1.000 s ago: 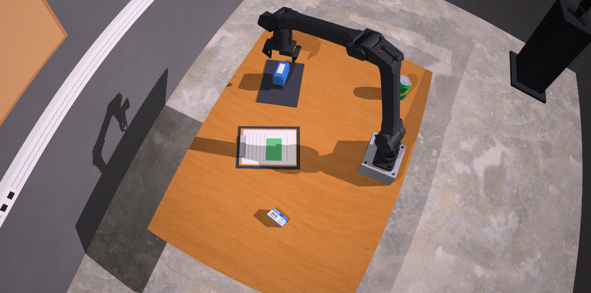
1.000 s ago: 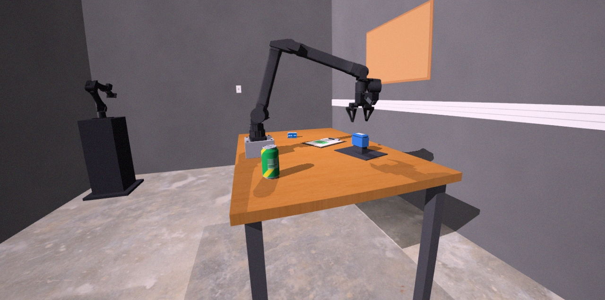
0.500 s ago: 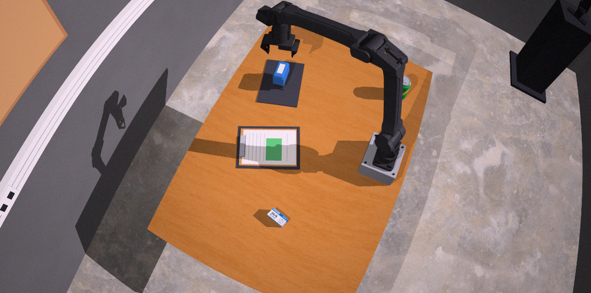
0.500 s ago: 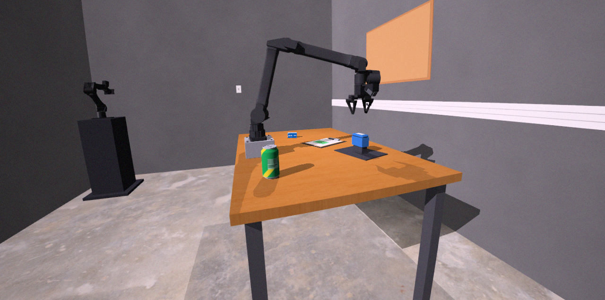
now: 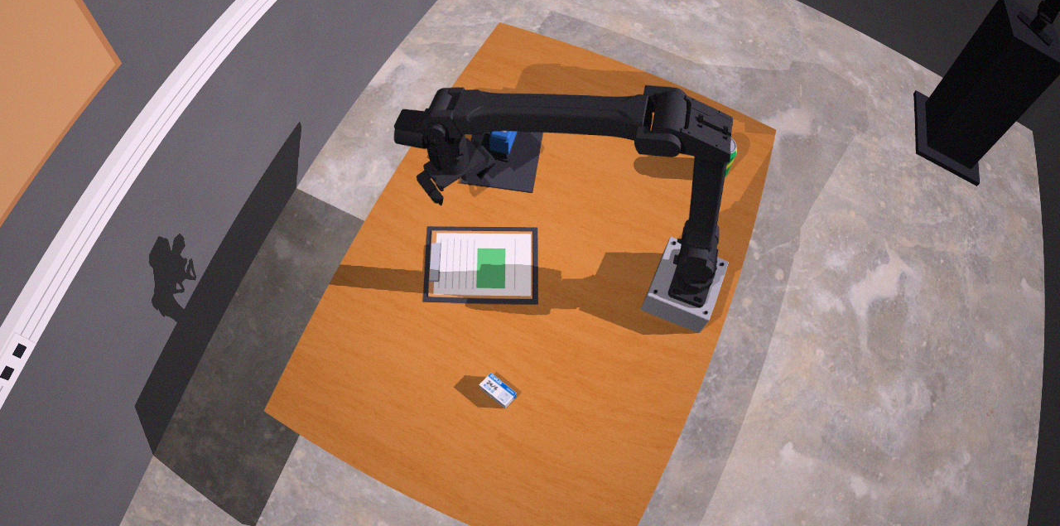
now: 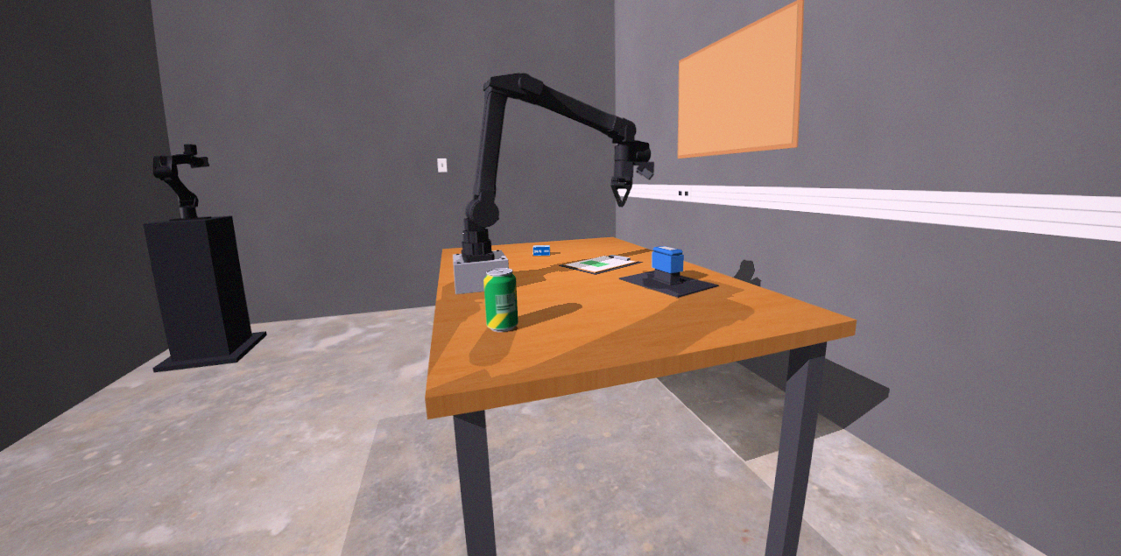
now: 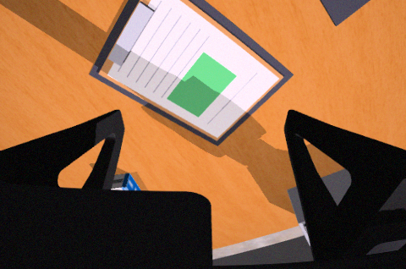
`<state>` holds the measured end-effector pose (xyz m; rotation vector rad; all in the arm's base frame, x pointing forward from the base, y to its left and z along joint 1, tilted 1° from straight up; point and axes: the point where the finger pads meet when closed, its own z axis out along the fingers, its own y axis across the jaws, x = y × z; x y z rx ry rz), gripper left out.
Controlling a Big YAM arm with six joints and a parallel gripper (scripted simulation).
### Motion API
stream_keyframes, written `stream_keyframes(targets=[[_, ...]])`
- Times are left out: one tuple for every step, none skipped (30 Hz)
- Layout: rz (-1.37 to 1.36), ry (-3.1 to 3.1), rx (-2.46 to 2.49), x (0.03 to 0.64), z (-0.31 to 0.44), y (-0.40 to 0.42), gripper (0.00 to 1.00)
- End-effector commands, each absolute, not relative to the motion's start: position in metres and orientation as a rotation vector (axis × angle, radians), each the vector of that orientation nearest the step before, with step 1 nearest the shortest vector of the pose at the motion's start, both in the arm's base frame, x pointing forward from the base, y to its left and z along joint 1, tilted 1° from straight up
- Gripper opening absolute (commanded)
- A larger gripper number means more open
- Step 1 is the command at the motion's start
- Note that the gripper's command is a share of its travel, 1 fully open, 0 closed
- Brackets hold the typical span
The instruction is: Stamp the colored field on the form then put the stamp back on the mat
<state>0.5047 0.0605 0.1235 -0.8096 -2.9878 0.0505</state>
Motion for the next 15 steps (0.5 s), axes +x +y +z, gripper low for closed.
stream_keyframes(targets=[[0.028, -3.103, -0.392, 0.491, 0.14, 0.104, 1.0], [0.029, -3.114, -0.282, 0.487, 0.14, 0.113, 1.0], [0.029, -3.122, -0.172, 0.484, 0.139, 0.12, 1.0], [0.029, -3.122, -0.172, 0.484, 0.139, 0.12, 1.0], [0.029, -3.122, -0.172, 0.484, 0.139, 0.12, 1.0], [0.024, -3.13, 0.099, 0.484, 0.139, 0.113, 1.0], [0.024, -3.129, 0.188, 0.483, 0.139, 0.115, 1.0], [0.023, -3.125, 0.276, 0.483, 0.139, 0.116, 1.0], [0.022, -3.122, 0.355, 0.483, 0.139, 0.117, 1.0], [0.018, -3.117, 0.429, 0.483, 0.139, 0.117, 1.0], [0.011, -3.113, 0.501, 0.483, 0.139, 0.117, 1.0], [0.004, -3.108, 0.57, 0.483, 0.139, 0.117, 1.0], [-0.001, -3.106, 0.609, 0.483, 0.139, 0.117, 1.0], [-0.001, -3.106, 0.609, 0.483, 0.138, 0.117, 1.0], [0.001, -3.084, 0.605, 0.484, 0.12, 0.117, 1.0]])
